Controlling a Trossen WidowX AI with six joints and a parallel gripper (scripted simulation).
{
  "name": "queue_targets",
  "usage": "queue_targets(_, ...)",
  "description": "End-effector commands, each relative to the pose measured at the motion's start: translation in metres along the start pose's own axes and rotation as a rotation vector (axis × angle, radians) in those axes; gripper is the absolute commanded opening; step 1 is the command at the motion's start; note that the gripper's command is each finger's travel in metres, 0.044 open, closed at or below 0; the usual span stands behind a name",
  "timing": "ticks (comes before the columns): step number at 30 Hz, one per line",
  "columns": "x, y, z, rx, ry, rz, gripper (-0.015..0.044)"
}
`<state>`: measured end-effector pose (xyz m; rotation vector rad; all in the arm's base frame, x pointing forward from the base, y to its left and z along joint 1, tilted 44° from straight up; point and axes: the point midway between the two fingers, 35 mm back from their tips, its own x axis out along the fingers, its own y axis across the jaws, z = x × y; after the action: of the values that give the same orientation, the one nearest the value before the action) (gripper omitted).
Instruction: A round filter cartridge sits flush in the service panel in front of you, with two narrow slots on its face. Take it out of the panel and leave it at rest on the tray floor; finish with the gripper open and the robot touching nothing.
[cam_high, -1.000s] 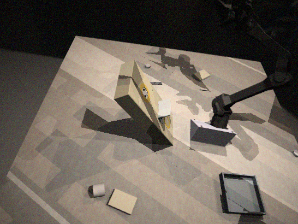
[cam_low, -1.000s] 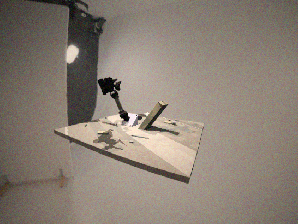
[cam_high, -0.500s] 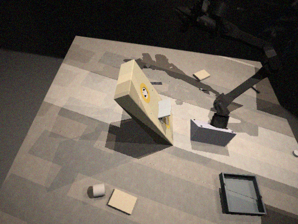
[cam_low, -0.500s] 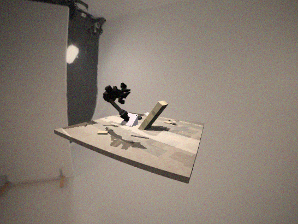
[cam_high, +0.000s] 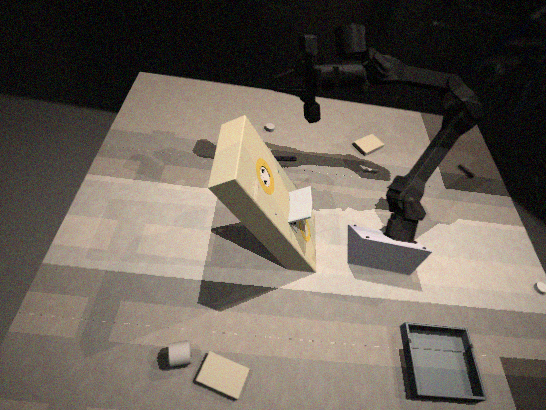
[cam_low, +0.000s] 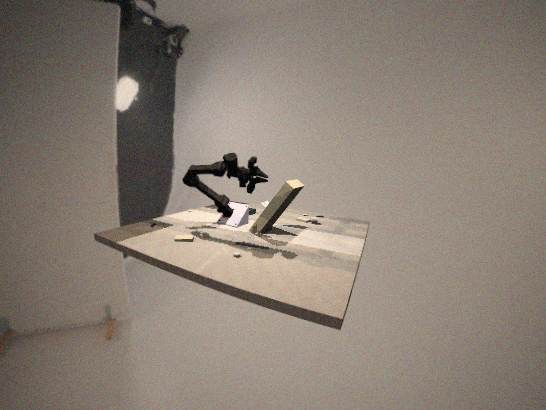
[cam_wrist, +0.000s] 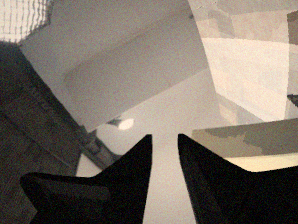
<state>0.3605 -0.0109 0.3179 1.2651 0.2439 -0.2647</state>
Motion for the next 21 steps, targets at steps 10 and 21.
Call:
queue_targets(10,0.027,-0.107,-0.125,0.480,-0.293,-0.337,0.0093)
queue_targets(21,0.006,-0.133,-0.170,0.578,-0.465,-0.203,0.0093)
